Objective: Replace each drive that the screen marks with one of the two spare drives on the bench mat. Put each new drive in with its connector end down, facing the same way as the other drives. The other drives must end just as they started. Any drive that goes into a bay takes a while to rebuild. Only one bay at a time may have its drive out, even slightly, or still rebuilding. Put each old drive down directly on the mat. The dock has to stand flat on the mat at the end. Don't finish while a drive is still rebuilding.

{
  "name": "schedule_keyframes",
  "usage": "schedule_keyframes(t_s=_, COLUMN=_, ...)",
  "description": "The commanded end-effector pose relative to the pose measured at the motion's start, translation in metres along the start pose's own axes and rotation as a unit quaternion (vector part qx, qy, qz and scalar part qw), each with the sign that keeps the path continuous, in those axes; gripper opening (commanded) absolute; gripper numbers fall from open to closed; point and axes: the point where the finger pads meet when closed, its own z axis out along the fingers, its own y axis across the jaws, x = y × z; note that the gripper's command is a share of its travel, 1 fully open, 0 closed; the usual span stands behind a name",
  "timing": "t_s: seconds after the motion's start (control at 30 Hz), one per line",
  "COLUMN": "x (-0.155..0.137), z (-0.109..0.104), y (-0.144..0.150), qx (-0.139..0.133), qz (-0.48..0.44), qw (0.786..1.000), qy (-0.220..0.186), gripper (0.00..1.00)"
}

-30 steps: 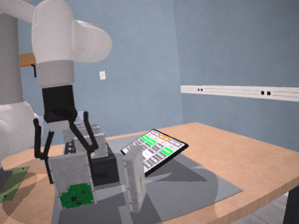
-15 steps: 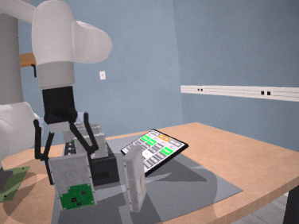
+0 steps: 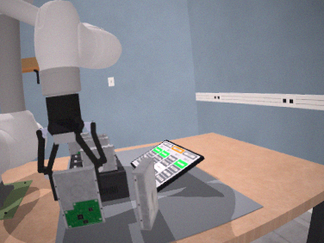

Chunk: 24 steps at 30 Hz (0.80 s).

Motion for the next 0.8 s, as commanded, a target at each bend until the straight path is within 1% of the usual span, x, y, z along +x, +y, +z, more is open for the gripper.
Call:
schedule_keyframes(t_s=0.0, x=0.0002, z=-0.0005, y=-0.0004, qx=0.000, qz=0.000, qw=1.000, qy=0.000, gripper=0.10)
schedule_keyframes(t_s=0.17, x=0.0002, z=-0.0005, y=-0.0004, qx=0.000, qz=0.000, qw=1.000, qy=0.000, gripper=0.10)
schedule_keyframes(t_s=0.2, x=0.0002, z=-0.0005, y=-0.0004, qx=0.000, qz=0.000, qw=1.000, qy=0.000, gripper=0.89)
schedule_keyframes(t_s=0.77, x=0.0002, z=-0.0005, y=-0.0004, qx=0.000, qz=0.000, qw=1.000, qy=0.000, gripper=0.89)
